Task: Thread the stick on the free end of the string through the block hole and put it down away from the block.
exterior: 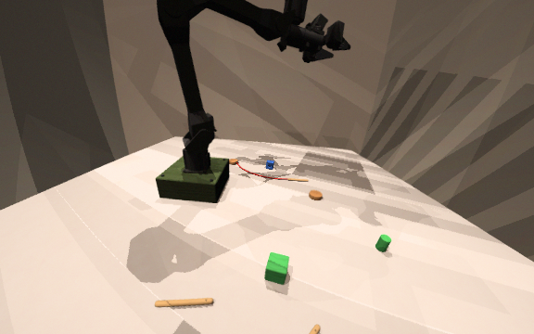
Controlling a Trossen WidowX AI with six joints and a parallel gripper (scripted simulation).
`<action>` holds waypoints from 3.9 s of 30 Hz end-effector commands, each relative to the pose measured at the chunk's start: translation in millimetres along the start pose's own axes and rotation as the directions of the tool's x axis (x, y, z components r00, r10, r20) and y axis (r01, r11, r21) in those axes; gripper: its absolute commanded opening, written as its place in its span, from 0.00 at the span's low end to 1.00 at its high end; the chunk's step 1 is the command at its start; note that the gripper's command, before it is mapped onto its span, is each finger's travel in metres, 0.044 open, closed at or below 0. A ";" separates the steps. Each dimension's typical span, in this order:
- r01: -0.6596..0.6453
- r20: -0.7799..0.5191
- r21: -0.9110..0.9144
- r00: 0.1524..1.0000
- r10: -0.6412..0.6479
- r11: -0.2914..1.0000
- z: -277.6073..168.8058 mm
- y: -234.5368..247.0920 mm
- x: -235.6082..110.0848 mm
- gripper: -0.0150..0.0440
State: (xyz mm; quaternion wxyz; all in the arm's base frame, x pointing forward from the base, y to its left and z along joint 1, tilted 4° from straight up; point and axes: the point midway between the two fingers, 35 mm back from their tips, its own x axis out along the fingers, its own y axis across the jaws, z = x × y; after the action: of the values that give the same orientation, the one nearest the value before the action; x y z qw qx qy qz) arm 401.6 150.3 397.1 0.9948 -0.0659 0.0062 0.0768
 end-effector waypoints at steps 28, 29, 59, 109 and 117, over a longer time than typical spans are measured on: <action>-0.947 -0.958 -0.274 0.253 0.133 -0.167 -333.8 89.1 -104.5 1.00; -0.946 -0.973 -0.223 0.199 0.120 -0.235 -342.7 88.5 -115.3 1.00; -0.909 -0.996 -0.081 0.054 0.077 -0.408 -362.5 85.6 -144.6 0.96; -0.909 -0.996 -0.081 0.054 0.077 -0.408 -362.4 85.6 -144.6 0.30; -0.909 -0.996 -0.081 0.054 0.077 -0.408 -362.4 85.6 -144.6 0.65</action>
State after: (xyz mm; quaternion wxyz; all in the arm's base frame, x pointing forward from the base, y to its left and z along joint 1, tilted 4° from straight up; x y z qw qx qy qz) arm 244.8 164.3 30.1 0.3276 -0.6423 0.3439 0.6016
